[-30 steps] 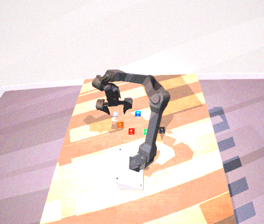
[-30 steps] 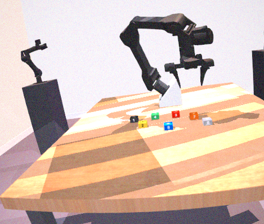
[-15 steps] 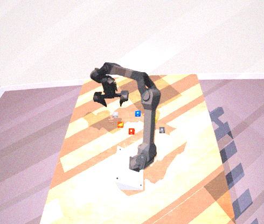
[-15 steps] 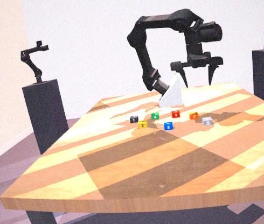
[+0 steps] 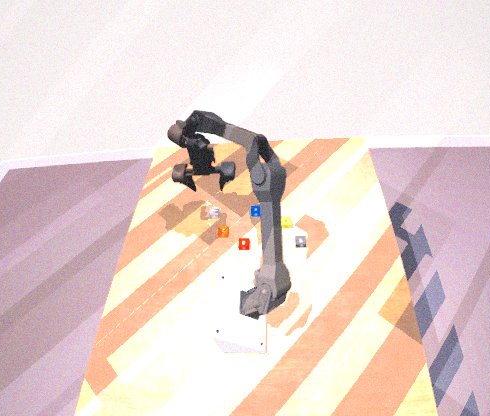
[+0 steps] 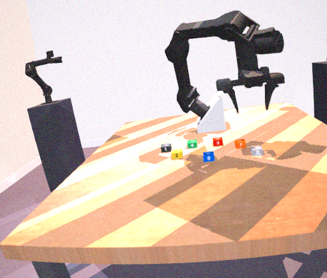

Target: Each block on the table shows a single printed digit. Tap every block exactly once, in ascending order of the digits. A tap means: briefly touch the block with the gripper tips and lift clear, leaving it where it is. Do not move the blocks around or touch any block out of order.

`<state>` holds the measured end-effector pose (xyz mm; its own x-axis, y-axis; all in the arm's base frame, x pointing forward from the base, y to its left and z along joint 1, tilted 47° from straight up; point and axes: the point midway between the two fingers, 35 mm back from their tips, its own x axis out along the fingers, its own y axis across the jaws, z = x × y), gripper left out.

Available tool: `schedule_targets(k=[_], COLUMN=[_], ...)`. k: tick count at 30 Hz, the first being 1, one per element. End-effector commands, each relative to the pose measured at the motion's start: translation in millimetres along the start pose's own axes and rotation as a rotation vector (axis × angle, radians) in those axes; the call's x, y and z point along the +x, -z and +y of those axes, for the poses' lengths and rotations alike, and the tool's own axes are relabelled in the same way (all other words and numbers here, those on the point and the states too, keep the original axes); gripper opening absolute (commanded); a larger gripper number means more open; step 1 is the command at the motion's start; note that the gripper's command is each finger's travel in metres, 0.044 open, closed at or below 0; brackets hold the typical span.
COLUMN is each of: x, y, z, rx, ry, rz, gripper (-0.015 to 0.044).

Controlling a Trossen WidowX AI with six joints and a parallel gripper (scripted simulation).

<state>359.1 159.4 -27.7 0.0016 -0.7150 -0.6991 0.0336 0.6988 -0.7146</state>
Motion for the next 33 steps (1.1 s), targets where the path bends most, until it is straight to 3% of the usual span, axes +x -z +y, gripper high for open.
schedule_targets(k=[1, 10, 20, 33], x=[1, 1, 1, 1], y=[-2, -3, -10, -9], z=[1, -2, -138, -143], rx=[-0.006, -0.007, -0.008, -0.008], ry=[0.004, 0.004, 0.01, 0.011], rz=[-0.002, -0.002, -0.001, 0.0], gripper=[0.04, 0.04, 0.04, 0.04])
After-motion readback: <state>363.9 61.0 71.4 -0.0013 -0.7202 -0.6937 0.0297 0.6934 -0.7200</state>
